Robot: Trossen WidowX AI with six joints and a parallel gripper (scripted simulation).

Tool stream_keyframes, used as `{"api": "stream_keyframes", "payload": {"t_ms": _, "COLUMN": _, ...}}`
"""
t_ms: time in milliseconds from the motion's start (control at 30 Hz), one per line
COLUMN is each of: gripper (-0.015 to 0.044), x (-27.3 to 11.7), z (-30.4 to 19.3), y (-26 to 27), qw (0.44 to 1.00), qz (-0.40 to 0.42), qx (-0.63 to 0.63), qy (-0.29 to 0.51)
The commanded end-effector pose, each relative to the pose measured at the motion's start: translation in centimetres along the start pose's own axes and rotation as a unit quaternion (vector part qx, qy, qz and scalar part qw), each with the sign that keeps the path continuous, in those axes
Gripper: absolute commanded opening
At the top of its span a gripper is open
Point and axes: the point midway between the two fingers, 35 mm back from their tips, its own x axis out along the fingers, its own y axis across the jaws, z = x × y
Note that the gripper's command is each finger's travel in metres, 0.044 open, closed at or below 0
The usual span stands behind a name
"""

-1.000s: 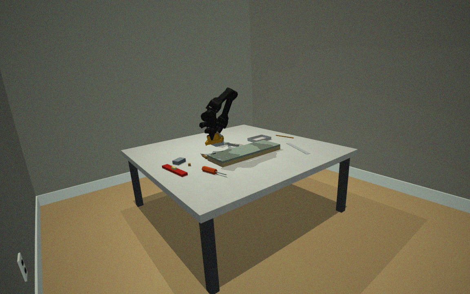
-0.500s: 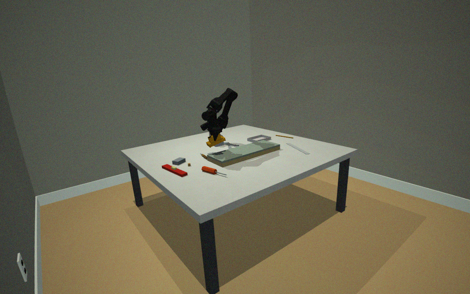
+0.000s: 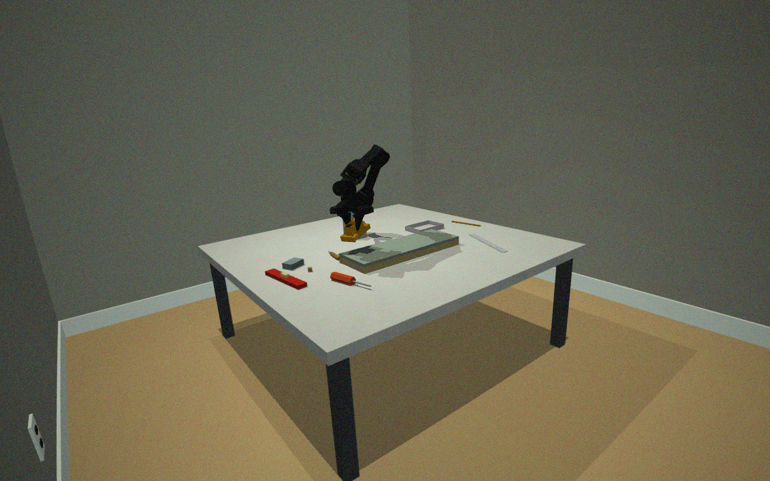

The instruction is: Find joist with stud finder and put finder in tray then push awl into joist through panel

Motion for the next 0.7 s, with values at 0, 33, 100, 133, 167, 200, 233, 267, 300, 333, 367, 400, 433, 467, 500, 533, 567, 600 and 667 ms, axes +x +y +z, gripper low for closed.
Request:
{"api": "stream_keyframes", "payload": {"t_ms": 0, "gripper": 0.0, "x": -0.3, "z": 0.7, "y": 1.0, "qw": 0.996, "qz": 0.017, "qx": -0.091, "qy": -0.011}}
{"api": "stream_keyframes", "payload": {"t_ms": 33, "gripper": 0.0, "x": -0.3, "z": 0.8, "y": 1.2, "qw": 0.994, "qz": 0.019, "qx": -0.111, "qy": -0.013}}
{"api": "stream_keyframes", "payload": {"t_ms": 100, "gripper": 0.0, "x": -0.3, "z": 1.0, "y": 1.6, "qw": 0.988, "qz": 0.024, "qx": -0.15, "qy": -0.016}}
{"api": "stream_keyframes", "payload": {"t_ms": 133, "gripper": 0.0, "x": -0.4, "z": 1.1, "y": 1.8, "qw": 0.985, "qz": 0.027, "qx": -0.169, "qy": -0.018}}
{"api": "stream_keyframes", "payload": {"t_ms": 167, "gripper": 0.0, "x": -0.4, "z": 1.2, "y": 1.9, "qw": 0.981, "qz": 0.029, "qx": -0.188, "qy": -0.02}}
{"api": "stream_keyframes", "payload": {"t_ms": 200, "gripper": 0.0, "x": -0.4, "z": 1.3, "y": 2.1, "qw": 0.977, "qz": 0.032, "qx": -0.208, "qy": -0.022}}
{"api": "stream_keyframes", "payload": {"t_ms": 233, "gripper": 0.0, "x": -0.4, "z": 1.4, "y": 2.3, "qw": 0.973, "qz": 0.034, "qx": -0.227, "qy": -0.024}}
{"api": "stream_keyframes", "payload": {"t_ms": 267, "gripper": 0.0, "x": -0.4, "z": 1.5, "y": 2.5, "qw": 0.968, "qz": 0.036, "qx": -0.246, "qy": -0.027}}
{"api": "stream_keyframes", "payload": {"t_ms": 300, "gripper": 0.0, "x": -0.5, "z": 1.5, "y": 2.7, "qw": 0.963, "qz": 0.038, "qx": -0.265, "qy": -0.029}}
{"api": "stream_keyframes", "payload": {"t_ms": 333, "gripper": 0.0, "x": -0.5, "z": 1.6, "y": 2.9, "qw": 0.958, "qz": 0.04, "qx": -0.284, "qy": -0.031}}
{"api": "stream_keyframes", "payload": {"t_ms": 367, "gripper": 0.0, "x": -0.5, "z": 1.7, "y": 3.1, "qw": 0.952, "qz": 0.042, "qx": -0.302, "qy": -0.034}}
{"api": "stream_keyframes", "payload": {"t_ms": 400, "gripper": 0.0, "x": -0.5, "z": 1.8, "y": 3.3, "qw": 0.945, "qz": 0.044, "qx": -0.321, "qy": -0.036}}
{"api": "stream_keyframes", "payload": {"t_ms": 433, "gripper": 0.0, "x": -0.5, "z": 1.9, "y": 3.5, "qw": 0.939, "qz": 0.046, "qx": -0.34, "qy": -0.039}}
{"api": "stream_keyframes", "payload": {"t_ms": 467, "gripper": 0.0, "x": -0.5, "z": 2.0, "y": 3.6, "qw": 0.932, "qz": 0.047, "qx": -0.358, "qy": -0.041}}
{"api": "stream_keyframes", "payload": {"t_ms": 500, "gripper": 0.0, "x": -0.6, "z": 2.0, "y": 3.8, "qw": 0.924, "qz": 0.049, "qx": -0.376, "qy": -0.044}}
{"api": "stream_keyframes", "payload": {"t_ms": 533, "gripper": 0.0, "x": -0.6, "z": 2.1, "y": 4.0, "qw": 0.916, "qz": 0.051, "qx": -0.394, "qy": -0.047}}
{"api": "stream_keyframes", "payload": {"t_ms": 567, "gripper": 0.0, "x": -0.6, "z": 2.2, "y": 4.2, "qw": 0.908, "qz": 0.052, "qx": -0.412, "qy": -0.05}}
{"api": "stream_keyframes", "payload": {"t_ms": 600, "gripper": 0.0, "x": -0.6, "z": 2.3, "y": 4.4, "qw": 0.9, "qz": 0.054, "qx": -0.43, "qy": -0.052}}
{"api": "stream_keyframes", "payload": {"t_ms": 667, "gripper": 0.0, "x": -0.7, "z": 2.4, "y": 4.8, "qw": 0.882, "qz": 0.056, "qx": -0.465, "qy": -0.058}}
